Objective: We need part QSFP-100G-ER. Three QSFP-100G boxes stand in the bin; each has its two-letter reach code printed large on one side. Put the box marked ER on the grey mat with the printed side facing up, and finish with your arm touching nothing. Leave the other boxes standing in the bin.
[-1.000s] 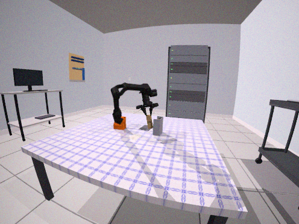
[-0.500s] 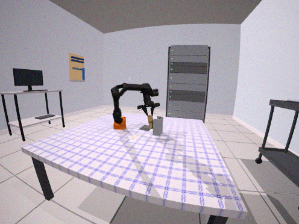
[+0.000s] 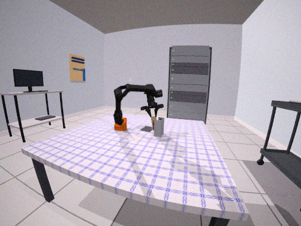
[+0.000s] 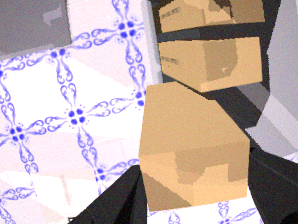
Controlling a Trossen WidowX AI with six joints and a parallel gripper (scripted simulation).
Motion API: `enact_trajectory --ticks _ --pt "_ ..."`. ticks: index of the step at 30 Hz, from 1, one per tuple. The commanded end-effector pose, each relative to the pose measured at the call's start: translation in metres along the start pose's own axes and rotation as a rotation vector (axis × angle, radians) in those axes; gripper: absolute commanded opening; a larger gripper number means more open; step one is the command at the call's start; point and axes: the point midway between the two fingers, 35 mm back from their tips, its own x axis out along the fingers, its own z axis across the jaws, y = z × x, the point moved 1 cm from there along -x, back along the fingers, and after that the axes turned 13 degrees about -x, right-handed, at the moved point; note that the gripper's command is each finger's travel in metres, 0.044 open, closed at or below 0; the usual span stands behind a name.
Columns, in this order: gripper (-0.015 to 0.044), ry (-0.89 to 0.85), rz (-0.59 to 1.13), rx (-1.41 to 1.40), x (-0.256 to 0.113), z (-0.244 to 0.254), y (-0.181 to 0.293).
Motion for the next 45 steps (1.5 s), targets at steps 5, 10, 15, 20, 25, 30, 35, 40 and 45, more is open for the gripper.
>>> enact_trajectory --ticks 5,10,15,20,25,30,35,40,45 --pt "0.0151 -0.002 0.006 -0.003 0.004 -0.014 0.003" --pt "0.0151 -0.002 0.005 -0.003 0.006 -0.014 0.003" --pt "0.0151 -0.001 0.005 -0.003 0.014 -0.014 0.003" --pt "0.0151 -0.001 0.005 -0.003 0.022 -0.015 0.003" --pt "0.0151 -0.001 0.005 -0.003 0.03 -0.015 0.003" --pt "0.0151 -0.001 0.006 -0.003 0.038 -0.014 0.004" --pt "0.0151 -0.001 0.007 -0.002 0.046 -0.014 0.004" --pt "0.0151 -0.001 0.007 -0.002 0.049 -0.014 0.004" --pt "0.0151 -0.017 0.003 -0.002 0.048 -0.016 0.004"
